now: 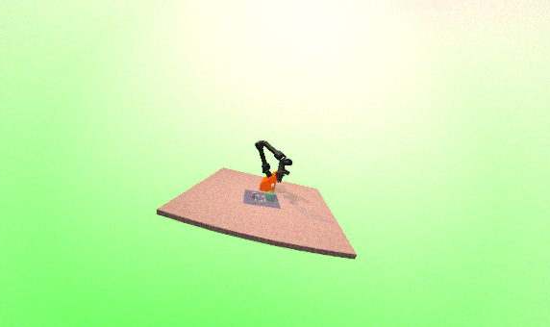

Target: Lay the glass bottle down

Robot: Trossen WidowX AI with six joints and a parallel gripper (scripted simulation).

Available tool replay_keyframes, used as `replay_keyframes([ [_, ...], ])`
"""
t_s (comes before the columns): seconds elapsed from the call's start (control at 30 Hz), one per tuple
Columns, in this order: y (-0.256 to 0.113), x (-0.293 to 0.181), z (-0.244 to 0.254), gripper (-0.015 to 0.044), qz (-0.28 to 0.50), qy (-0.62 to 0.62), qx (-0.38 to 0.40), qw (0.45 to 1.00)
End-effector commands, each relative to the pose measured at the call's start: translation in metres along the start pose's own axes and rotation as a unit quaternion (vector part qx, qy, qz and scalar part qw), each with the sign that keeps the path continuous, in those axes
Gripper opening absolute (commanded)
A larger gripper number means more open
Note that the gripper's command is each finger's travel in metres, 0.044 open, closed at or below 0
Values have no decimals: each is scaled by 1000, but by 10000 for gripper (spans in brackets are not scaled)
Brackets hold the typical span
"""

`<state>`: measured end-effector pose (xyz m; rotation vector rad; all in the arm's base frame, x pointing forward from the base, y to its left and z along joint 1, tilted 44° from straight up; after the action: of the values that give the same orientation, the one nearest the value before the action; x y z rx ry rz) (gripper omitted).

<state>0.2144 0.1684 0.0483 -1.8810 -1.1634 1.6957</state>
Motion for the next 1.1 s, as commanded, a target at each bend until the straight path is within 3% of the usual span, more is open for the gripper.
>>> replay_keyframes([
  [0.0,27,1,-20,440,17,-7,114,993],
  [0.1,37,1,-27,440,23,-4,164,986],
  [1.07,38,-30,-33,440,24,-5,166,986],
])
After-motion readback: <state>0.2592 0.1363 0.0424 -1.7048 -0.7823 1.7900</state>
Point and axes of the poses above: the point midway between the two fingers, 35 mm back from their tips, its own y axis out along the fingers, its own z axis across the jaws, x = y × z, the point moved 9 cm from there along -y, back along the fingers, and after that the axes turned 7 degrees about y, right-handed, at the moved point
